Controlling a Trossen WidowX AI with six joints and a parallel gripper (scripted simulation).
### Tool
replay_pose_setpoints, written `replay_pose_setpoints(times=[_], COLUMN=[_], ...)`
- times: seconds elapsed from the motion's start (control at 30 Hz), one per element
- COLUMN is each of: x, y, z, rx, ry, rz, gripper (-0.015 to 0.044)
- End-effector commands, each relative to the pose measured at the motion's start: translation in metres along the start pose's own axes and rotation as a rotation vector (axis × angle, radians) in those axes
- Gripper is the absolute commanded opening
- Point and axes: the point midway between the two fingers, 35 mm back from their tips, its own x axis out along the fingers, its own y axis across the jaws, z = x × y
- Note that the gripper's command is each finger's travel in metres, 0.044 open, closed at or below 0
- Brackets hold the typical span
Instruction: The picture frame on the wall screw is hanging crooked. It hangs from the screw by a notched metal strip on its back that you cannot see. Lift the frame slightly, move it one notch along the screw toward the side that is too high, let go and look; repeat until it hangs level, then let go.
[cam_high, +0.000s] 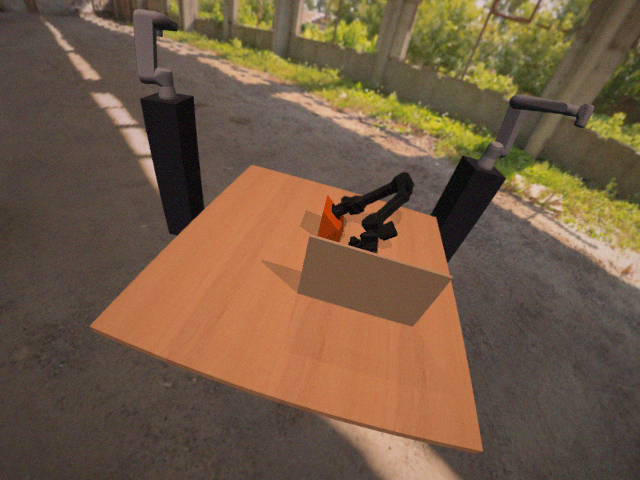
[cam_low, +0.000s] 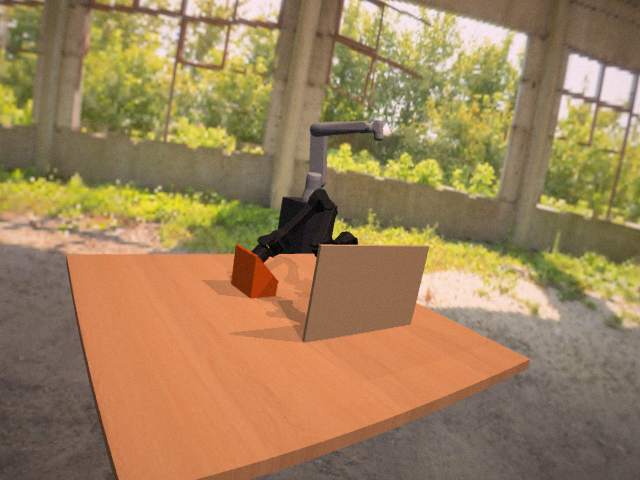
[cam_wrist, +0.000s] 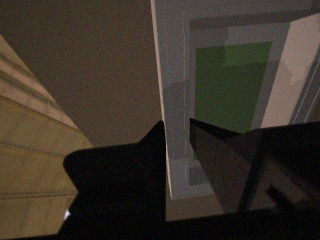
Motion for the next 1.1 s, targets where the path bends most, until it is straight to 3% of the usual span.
replay_pose_setpoints(times=[0.0, 1.07], x=[0.0003, 0.0001], y=[-0.0007, 0.0080], z=[-0.0010, 0.0000], rx=[-0.004, -0.004], ry=[0.003, 0.003], rz=[-0.004, -0.004], gripper=[0.0000, 0.0000])
